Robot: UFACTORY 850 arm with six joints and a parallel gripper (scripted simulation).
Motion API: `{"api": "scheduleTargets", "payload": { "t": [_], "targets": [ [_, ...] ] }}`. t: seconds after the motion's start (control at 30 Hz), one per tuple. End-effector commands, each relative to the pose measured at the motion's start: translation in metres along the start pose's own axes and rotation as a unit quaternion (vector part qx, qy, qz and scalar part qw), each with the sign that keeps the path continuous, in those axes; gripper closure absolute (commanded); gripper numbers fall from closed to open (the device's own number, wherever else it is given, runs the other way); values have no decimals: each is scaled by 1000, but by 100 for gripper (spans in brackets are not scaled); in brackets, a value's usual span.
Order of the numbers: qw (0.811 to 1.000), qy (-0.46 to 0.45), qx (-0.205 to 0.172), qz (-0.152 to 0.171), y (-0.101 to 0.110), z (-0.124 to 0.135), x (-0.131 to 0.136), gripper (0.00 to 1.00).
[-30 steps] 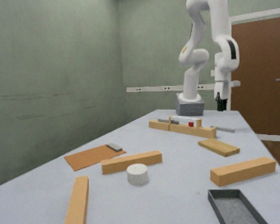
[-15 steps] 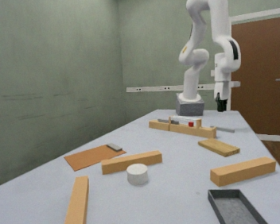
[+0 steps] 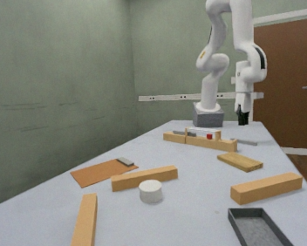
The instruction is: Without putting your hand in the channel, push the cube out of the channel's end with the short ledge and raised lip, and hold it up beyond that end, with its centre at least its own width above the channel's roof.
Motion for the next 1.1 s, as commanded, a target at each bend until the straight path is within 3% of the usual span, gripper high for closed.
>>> {"api": "scheduleTargets", "payload": {
  "t": [0.0, 0.3, 0.7, 1.07],
  "targets": [
    [1000, 0, 10, 4, -7, 1, 0, 61],
    [1000, 0, 10, 4, -27, 1, 0, 61],
    [1000, 0, 10, 4, -71, 1, 0, 61],
    [1000, 0, 10, 4, -76, 1, 0, 61]
  ]
}}
Point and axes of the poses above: the point where the finger pads meet when closed, its own y axis back along the fingers, its own x axis across the jaws, z = x × y, the point moved 8 cm from there along y, back along the fingers, and after that the axes turned 3 degrees about -y, right-handed, at the moved point
